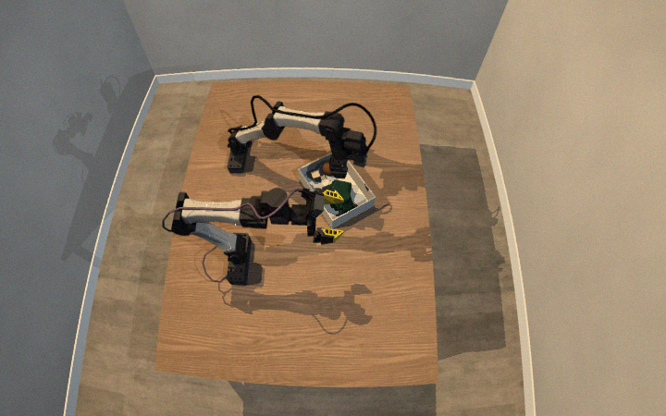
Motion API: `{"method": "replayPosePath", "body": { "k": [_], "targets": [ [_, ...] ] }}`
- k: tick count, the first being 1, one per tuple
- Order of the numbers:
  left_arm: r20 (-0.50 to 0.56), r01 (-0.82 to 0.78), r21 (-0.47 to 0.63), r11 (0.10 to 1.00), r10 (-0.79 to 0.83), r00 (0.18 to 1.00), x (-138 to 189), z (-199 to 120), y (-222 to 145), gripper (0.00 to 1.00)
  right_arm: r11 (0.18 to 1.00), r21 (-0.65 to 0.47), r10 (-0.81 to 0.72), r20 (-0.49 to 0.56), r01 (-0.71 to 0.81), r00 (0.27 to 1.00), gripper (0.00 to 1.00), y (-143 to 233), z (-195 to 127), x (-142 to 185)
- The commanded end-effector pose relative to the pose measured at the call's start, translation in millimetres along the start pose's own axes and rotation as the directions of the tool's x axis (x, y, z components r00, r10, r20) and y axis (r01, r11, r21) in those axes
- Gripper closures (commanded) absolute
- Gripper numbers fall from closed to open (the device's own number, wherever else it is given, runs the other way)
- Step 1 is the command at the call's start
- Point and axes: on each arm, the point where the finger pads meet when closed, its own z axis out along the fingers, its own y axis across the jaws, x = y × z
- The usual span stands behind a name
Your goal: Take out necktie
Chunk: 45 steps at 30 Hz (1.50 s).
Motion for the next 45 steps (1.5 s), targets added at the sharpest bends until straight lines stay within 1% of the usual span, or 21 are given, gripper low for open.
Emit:
{"method": "replayPosePath", "body": {
  "k": [1, 45],
  "targets": [
    [-0.232, -0.002, -0.035, 0.999, -0.006, 0.973, -2.1, -7.8, -7.4, 0.24, 1.0, 0.0, 0.0, 0.008, 0.0, 1.0, 0.0, 0.0, 0.0, -1.8],
    [-0.232, -0.002, -0.034, 0.999, -0.006, 0.973, -1.8, -9.6, -10.8, 0.24, 1.0, 0.0, 0.0, 0.006, 0.0, 1.0, 0.0, 0.0, 0.0, -1.4]
  ]
}}
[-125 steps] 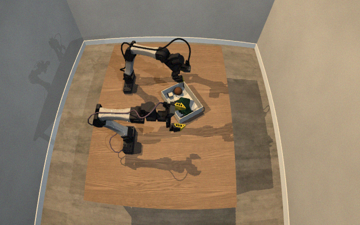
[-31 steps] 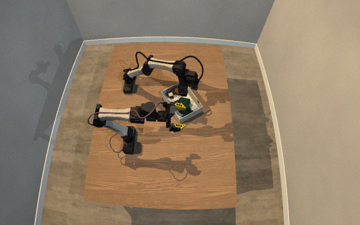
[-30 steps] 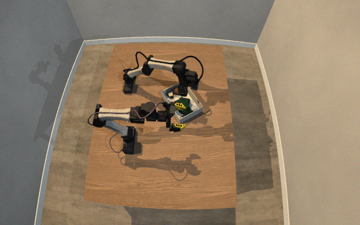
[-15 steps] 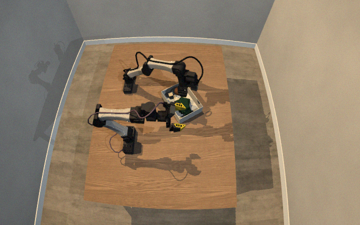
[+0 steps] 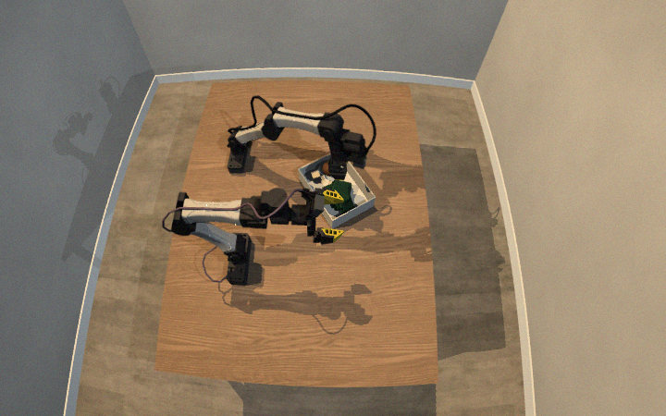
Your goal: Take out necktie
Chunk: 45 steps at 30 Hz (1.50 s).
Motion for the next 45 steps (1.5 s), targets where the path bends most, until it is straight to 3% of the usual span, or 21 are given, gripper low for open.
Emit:
{"method": "replayPosePath", "body": {
  "k": [1, 28, 35, 45],
  "targets": [
    [-0.231, 0.004, -0.038, 0.999, -0.013, 0.973, -3.3, -9.6, -3.9, 0.24, 1.0, 0.0, 0.0, 0.007, 0.0, 1.0, 0.0, 0.0, 0.0, -1.7],
    [-0.231, 0.004, -0.037, 0.999, -0.013, 0.973, -4.1, -9.8, -0.3, 0.24, 1.0, 0.0, 0.0, 0.006, 0.0, 1.0, 0.0, 0.0, 0.0, -1.5],
    [-0.231, 0.004, -0.036, 0.999, -0.013, 0.973, -0.8, 3.9, 0.0, 0.24, 1.0, 0.0, 0.0, 0.005, 0.0, 1.0, 0.0, 0.0, 0.0, -1.3],
    [-0.231, 0.004, -0.036, 0.999, -0.013, 0.973, 11.4, 55.1, 1.8, 0.24, 1.0, 0.0, 0.0, 0.005, 0.0, 1.0, 0.0, 0.0, 0.0, -1.3]
  ]
}}
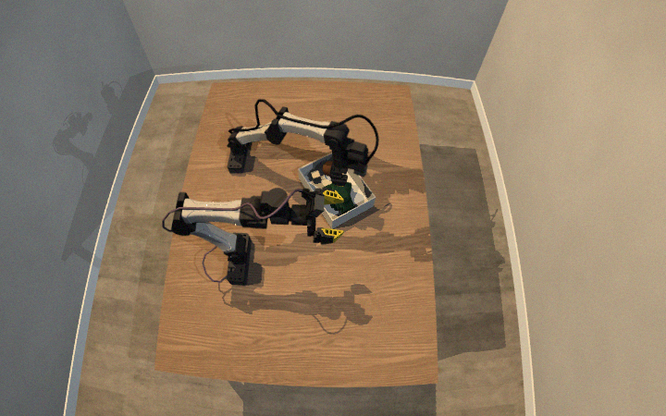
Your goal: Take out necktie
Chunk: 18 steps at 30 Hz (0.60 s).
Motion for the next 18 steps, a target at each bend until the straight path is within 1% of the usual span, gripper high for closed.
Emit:
{"method": "replayPosePath", "body": {
  "k": [1, 4, 7, 12, 18],
  "targets": [
    [-0.149, 0.007, -0.022, 1.0, -0.01, 0.989, 3.5, 19.9, 1.2, 0.24, 1.0, 0.0, 0.0, 0.008, 0.0, 1.0, 0.0, 0.0, 0.0, -1.9],
    [-0.149, 0.007, -0.022, 1.0, -0.01, 0.989, 5.8, 35.3, 1.5, 0.24, 1.0, 0.0, 0.0, 0.008, 0.0, 1.0, 0.0, 0.0, 0.0, -1.9],
    [-0.145, 0.008, -0.021, 1.0, -0.011, 0.989, 5.1, 37.5, 1.7, 0.24, 1.0, 0.0, 0.0, 0.007, 0.0, 1.0, 0.0, 0.0, 0.0, -1.7],
    [-0.145, 0.008, -0.021, 1.0, -0.011, 0.989, 7.5, 54.1, 2.1, 0.24, 1.0, 0.0, 0.0, 0.007, 0.0, 1.0, 0.0, 0.0, 0.0, -1.7],
    [-0.145, 0.008, -0.021, 1.0, -0.011, 0.989, 8.1, 58.1, 2.1, 0.24, 1.0, 0.0, 0.0, 0.007, 0.0, 1.0, 0.0, 0.0, 0.0, -1.7]
  ]
}}
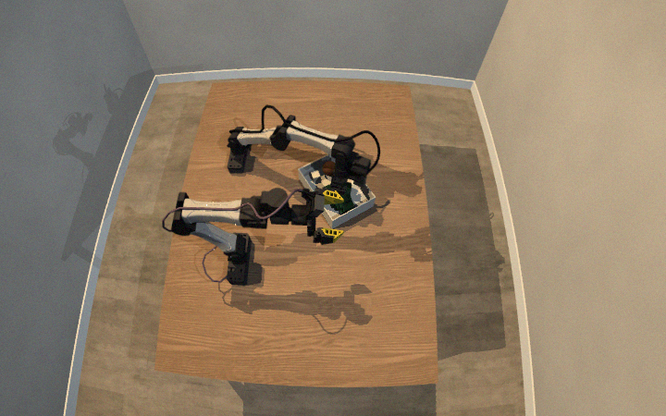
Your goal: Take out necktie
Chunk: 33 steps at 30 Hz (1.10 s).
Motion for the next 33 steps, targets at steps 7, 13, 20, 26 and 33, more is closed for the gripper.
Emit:
{"method": "replayPosePath", "body": {
  "k": [7, 13, 20, 26, 33],
  "targets": [
    [-0.016, 0.01, 0.007, 1.0, -0.01, 1.0, -4.1, -2.7, 0.2, 0.24, 1.0, 0.0, 0.0, 0.007, 0.0, 1.0, 0.0, 0.0, 0.0, -1.7],
    [-0.016, 0.01, 0.007, 1.0, -0.01, 1.0, -3.9, 7.0, 0.1, 0.24, 1.0, 0.0, 0.0, 0.007, 0.0, 1.0, 0.0, 0.0, 0.0, -1.7],
    [-0.016, 0.01, 0.007, 1.0, -0.01, 1.0, -3.7, 20.7, 0.0, 0.24, 1.0, 0.0, 0.0, 0.007, 0.0, 1.0, 0.0, 0.0, 0.0, -1.7],
    [-0.018, 0.011, 0.007, 1.0, -0.01, 1.0, -3.2, 27.6, 0.2, 0.24, 1.0, 0.0, 0.0, 0.006, 0.0, 1.0, 0.0, 0.0, 0.0, -1.5],
    [-0.018, 0.011, 0.007, 1.0, -0.01, 1.0, -3.0, 38.5, 0.1, 0.24, 1.0, 0.0, 0.0, 0.006, 0.0, 1.0, 0.0, 0.0, 0.0, -1.5]
  ]
}}
